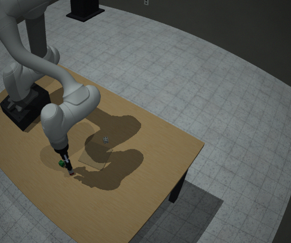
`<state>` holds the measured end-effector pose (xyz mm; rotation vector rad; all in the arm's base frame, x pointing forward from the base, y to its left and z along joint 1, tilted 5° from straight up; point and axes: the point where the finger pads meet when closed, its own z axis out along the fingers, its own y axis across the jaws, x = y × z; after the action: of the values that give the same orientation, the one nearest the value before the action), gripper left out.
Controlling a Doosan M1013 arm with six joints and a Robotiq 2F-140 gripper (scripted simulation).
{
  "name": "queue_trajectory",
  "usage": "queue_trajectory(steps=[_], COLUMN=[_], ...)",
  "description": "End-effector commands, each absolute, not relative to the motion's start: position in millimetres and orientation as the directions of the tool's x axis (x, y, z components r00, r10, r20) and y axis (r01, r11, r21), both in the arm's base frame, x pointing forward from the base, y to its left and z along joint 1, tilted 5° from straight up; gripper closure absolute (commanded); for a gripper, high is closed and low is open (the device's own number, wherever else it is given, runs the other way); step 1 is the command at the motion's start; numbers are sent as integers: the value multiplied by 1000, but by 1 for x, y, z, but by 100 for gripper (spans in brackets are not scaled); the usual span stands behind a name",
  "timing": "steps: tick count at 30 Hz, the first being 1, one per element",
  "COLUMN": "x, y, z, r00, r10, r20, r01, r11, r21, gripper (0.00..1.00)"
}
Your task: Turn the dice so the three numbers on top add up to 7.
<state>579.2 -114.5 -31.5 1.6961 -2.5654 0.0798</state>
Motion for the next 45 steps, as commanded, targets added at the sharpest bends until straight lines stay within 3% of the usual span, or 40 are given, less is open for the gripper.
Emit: queue_trajectory(steps=[1,45], x=[580,579], y=[-116,-118], z=[-35,-59], r00=[-391,-391], r10=[-917,-917], r20=[83,83], r01=[-920,-920], r11=[391,391], r21=[-9,-9], gripper=[75,75])
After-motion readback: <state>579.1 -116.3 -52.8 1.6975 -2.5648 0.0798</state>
